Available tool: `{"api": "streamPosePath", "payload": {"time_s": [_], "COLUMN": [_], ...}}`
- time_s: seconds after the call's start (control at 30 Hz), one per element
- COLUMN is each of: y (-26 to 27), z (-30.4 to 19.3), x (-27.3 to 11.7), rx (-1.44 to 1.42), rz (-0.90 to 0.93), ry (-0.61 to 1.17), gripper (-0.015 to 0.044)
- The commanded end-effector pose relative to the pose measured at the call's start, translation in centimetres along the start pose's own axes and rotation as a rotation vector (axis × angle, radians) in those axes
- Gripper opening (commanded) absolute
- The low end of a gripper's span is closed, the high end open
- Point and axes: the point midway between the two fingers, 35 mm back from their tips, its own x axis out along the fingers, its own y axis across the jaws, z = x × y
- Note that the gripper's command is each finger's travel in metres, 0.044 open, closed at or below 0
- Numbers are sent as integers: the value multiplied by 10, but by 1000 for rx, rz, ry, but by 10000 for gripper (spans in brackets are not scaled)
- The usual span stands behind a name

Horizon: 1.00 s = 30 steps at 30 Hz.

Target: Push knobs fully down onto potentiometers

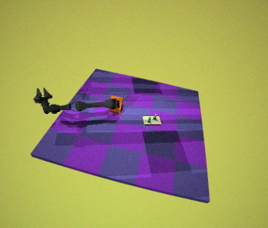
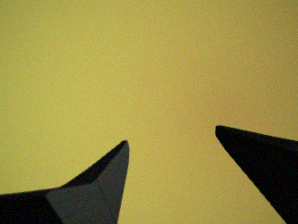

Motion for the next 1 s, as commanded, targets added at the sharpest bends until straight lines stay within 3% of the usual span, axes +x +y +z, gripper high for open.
{"api": "streamPosePath", "payload": {"time_s": [0.0, 0.47, 0.97], "y": [0, -34, -94], "z": [0, 16, 25], "x": [0, -42, -97], "rx": [0, 54, 226], "rz": [-1, -52, -94], "ry": [-1, -131, -314], "gripper": [374, 6, 0]}}
